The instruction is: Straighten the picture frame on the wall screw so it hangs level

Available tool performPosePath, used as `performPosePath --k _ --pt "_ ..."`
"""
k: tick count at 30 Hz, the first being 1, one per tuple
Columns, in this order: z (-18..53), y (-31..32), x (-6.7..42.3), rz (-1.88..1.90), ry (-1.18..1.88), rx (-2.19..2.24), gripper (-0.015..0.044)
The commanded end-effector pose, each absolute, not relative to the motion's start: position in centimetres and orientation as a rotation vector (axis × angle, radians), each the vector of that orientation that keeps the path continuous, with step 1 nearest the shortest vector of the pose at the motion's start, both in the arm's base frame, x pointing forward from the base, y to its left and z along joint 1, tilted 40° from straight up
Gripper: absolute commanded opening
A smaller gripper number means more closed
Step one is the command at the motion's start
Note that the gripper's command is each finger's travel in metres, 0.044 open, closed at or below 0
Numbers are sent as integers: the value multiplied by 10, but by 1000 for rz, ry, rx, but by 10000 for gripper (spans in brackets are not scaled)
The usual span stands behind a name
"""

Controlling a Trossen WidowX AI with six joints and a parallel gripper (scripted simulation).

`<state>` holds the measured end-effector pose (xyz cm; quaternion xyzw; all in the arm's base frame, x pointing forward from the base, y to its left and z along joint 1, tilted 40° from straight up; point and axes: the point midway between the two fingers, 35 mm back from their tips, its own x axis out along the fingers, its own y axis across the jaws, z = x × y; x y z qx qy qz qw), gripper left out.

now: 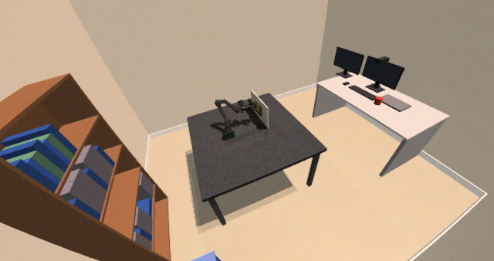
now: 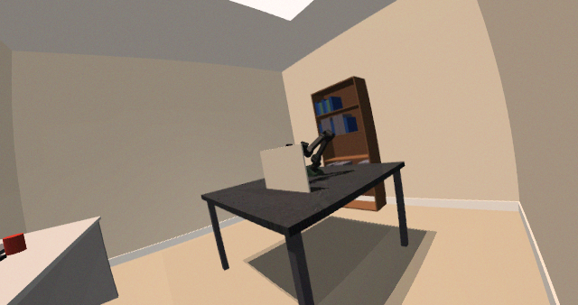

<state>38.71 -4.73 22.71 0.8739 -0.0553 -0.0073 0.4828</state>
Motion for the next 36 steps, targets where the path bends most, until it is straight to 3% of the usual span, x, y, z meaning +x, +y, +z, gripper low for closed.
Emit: performPosePath --k 1,36 --pt "229 -50 387 -15 -149 2127 0" --pt "223 -46 387 -15 -149 2127 0"
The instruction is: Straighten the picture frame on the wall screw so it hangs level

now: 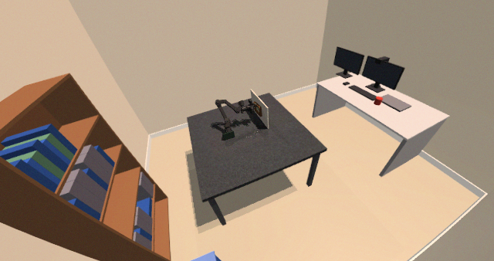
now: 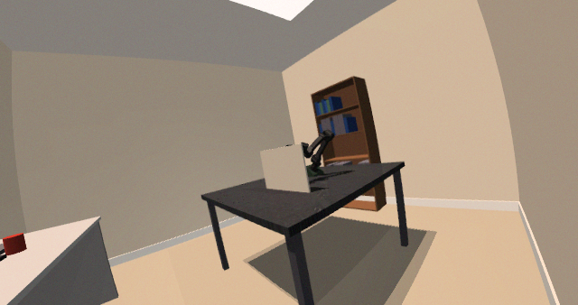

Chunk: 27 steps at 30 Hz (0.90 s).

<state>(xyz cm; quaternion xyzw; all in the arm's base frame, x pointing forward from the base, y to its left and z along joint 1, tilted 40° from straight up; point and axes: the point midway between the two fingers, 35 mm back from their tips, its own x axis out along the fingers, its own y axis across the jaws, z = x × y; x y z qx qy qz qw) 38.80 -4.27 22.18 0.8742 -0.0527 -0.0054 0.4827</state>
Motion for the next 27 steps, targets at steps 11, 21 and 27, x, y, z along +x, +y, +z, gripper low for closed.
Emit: performPosePath --k 11,21,27 --pt "221 -43 388 -13 -134 2130 0" --pt "220 -42 388 -14 -134 2135 0" --pt "220 -42 388 -10 -135 2185 0"
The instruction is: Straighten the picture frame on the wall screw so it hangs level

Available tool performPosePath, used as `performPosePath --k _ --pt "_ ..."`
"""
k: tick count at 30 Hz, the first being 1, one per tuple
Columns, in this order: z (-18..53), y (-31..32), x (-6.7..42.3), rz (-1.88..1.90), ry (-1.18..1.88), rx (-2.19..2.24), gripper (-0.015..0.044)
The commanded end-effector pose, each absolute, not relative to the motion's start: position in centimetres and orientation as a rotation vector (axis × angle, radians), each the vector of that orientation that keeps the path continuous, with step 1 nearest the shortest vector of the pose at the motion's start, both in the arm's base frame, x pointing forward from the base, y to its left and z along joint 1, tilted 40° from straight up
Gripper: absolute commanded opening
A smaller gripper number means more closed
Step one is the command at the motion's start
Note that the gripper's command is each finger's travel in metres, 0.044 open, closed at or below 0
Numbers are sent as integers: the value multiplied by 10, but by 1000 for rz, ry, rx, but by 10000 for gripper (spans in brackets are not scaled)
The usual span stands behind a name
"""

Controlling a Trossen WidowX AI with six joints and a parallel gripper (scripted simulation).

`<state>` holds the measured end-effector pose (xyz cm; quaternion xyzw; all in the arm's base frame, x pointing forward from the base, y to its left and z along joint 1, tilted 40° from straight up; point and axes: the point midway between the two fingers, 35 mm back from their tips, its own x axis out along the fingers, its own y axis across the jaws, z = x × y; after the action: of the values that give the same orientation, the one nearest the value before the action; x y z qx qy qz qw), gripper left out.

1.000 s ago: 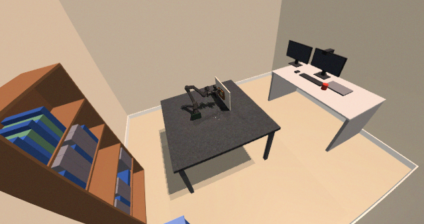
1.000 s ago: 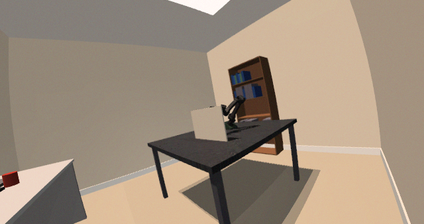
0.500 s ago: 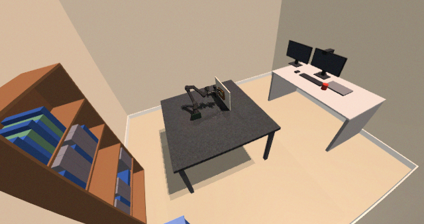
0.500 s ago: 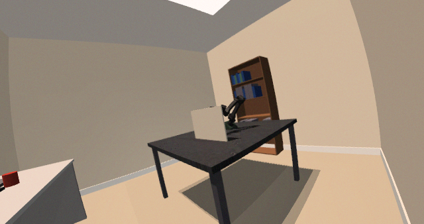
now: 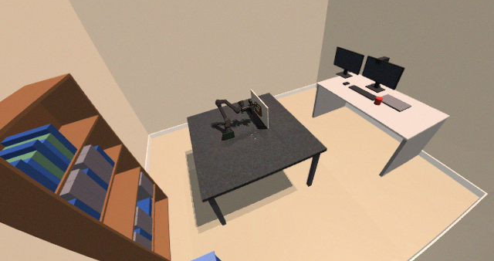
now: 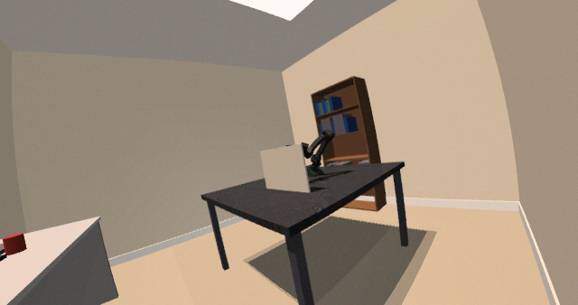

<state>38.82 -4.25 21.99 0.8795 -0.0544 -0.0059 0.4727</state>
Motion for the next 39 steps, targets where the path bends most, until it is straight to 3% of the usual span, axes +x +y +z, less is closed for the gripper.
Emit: performPosePath --k 1,20,30,35,39 --pt "220 -42 388 -9 -136 2198 0" --pt "218 -42 389 -1 -138 2290 0" --pt "219 -42 389 -4 -137 2274 260" --pt "220 -41 383 -5 -138 2266 260" --pt "224 -37 349 -10 -141 2219 260"
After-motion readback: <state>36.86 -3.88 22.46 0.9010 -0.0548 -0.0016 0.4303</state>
